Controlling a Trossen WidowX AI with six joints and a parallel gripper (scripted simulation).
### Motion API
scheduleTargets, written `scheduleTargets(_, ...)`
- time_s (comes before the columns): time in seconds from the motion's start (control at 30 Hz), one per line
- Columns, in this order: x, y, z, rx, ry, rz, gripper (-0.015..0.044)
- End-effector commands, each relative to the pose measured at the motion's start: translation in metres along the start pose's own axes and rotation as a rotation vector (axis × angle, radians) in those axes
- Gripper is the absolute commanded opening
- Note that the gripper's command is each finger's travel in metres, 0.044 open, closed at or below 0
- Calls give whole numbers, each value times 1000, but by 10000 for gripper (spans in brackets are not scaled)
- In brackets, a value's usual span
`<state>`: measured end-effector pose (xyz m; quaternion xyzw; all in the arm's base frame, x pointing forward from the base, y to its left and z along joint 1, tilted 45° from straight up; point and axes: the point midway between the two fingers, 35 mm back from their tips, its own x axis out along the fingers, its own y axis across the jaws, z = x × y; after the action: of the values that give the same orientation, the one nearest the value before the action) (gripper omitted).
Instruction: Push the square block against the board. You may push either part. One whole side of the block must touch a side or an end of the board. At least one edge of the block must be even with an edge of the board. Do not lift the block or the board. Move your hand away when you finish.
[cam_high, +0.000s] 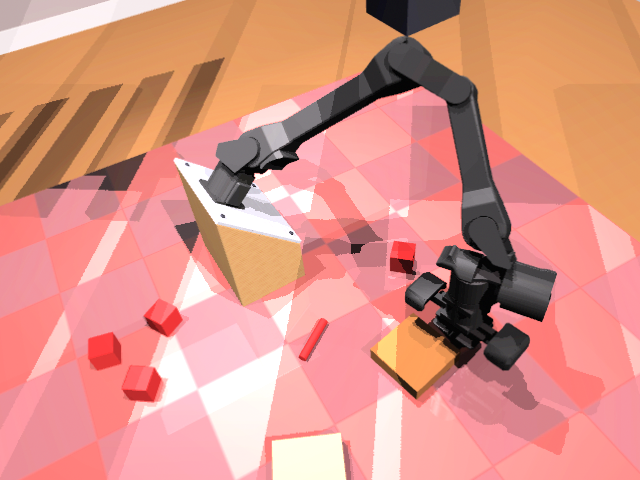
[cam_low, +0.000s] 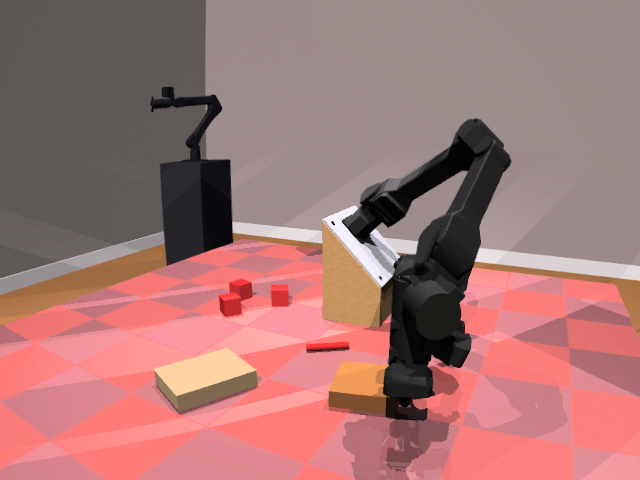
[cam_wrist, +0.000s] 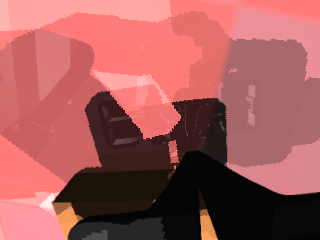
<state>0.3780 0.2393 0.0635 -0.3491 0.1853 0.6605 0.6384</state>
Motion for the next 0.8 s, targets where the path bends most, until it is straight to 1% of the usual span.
scheduleTargets(0.0, 3, 2, -8, 2, 4, 8, 0)
scheduleTargets(0.77, 3, 2, -28, 2, 5, 9, 0)
